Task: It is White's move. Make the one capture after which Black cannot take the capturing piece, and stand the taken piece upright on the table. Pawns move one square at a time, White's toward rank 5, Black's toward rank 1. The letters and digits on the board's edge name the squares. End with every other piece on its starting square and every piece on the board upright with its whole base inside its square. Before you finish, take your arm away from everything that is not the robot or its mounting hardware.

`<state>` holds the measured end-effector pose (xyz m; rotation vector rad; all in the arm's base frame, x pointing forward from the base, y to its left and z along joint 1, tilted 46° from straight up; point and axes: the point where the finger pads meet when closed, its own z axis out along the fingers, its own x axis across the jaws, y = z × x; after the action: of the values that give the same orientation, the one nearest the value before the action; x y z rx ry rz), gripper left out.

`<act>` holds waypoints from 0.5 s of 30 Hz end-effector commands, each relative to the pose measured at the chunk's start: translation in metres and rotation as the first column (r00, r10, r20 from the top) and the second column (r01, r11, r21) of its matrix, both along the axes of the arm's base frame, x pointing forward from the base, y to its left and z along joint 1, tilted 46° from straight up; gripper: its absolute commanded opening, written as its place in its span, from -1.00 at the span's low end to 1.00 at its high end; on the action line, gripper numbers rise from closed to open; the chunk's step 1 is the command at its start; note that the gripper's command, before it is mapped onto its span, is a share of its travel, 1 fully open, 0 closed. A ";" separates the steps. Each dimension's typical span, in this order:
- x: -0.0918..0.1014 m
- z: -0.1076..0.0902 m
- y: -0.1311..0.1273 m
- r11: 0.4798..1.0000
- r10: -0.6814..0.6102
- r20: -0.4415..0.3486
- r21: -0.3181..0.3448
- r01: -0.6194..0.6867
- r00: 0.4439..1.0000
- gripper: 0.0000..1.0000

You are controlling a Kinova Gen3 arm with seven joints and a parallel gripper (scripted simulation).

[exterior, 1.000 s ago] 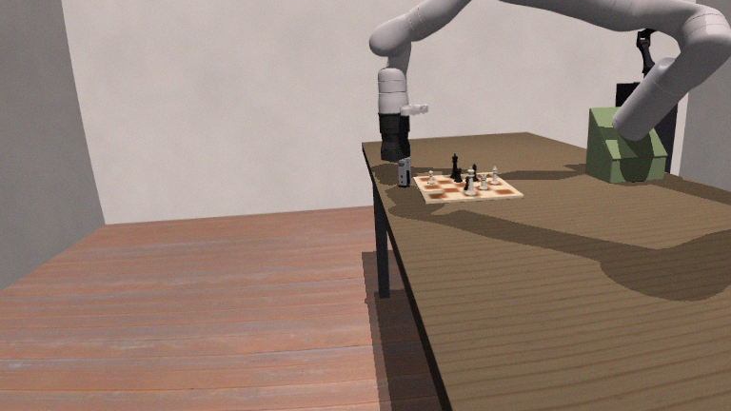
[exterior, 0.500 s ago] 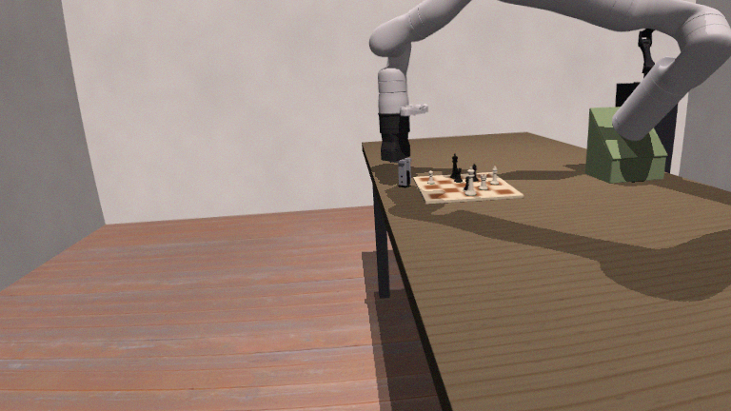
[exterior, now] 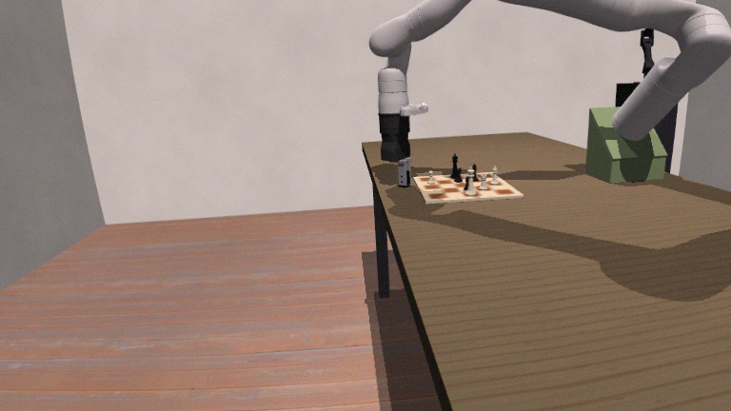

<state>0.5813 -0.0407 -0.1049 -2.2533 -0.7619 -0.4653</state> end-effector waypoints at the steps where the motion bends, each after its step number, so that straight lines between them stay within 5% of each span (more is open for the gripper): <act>1: 0.001 0.001 -0.001 1.000 -0.002 0.002 -0.001 0.002 1.000 -1.00; 9: 0.001 0.001 -0.001 1.000 -0.002 0.002 -0.001 0.002 1.000 -1.00; 10: 0.001 0.001 -0.001 1.000 -0.002 0.002 -0.001 0.002 1.000 -0.73; 12: 0.001 0.001 -0.001 1.000 -0.002 0.002 -0.001 0.002 1.000 -0.73; 13: 0.001 0.001 -0.001 1.000 -0.002 0.002 -0.001 0.002 1.000 -0.46; 15: 0.001 0.001 -0.001 1.000 -0.002 0.002 -0.001 0.002 1.000 -0.46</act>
<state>0.5813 -0.0408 -0.1048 -2.2534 -0.7619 -0.4654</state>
